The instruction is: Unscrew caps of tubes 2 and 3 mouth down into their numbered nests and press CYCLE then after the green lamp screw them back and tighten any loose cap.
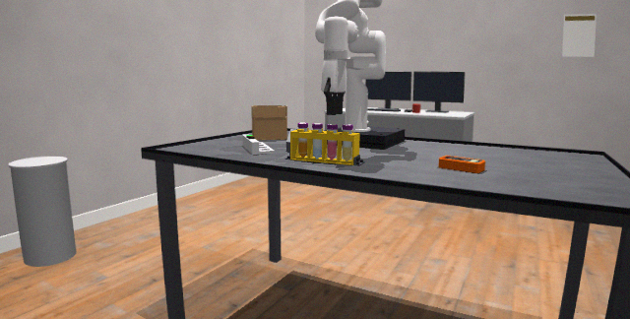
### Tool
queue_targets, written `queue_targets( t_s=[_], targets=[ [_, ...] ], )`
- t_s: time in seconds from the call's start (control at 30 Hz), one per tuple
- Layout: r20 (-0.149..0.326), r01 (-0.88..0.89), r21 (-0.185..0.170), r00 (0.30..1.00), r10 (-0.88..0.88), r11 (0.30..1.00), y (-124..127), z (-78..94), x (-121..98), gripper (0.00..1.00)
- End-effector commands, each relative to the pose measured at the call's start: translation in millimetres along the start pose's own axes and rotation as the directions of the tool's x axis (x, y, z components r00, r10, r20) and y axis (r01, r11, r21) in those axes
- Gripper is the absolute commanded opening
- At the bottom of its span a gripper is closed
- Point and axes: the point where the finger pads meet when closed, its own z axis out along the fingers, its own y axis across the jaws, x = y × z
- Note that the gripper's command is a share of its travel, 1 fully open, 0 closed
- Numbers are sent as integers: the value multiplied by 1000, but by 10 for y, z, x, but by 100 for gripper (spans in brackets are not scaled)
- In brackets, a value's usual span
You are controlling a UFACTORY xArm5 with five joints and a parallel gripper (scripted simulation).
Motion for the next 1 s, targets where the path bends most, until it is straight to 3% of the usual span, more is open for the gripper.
queue_targets(
  t_s=[0.0, 0.07, 0.13, 0.3, 0.77, 0.97],
  targets=[
    [-5, 190, -3, 982, -190, 982, 10, -16, 162, 46],
    [-4, 321, -3, 947, -321, 947, -4, -16, 328, 46],
    [-5, 321, -3, 947, -321, 947, -14, -17, 452, 46],
    [-5, 321, -3, 947, -321, 947, -14, -17, 452, 46],
    [-5, 321, -3, 947, -321, 947, -15, 339, 454, 46],
    [-5, 321, -3, 947, -321, 947, -14, 344, 454, 46]
  ],
)
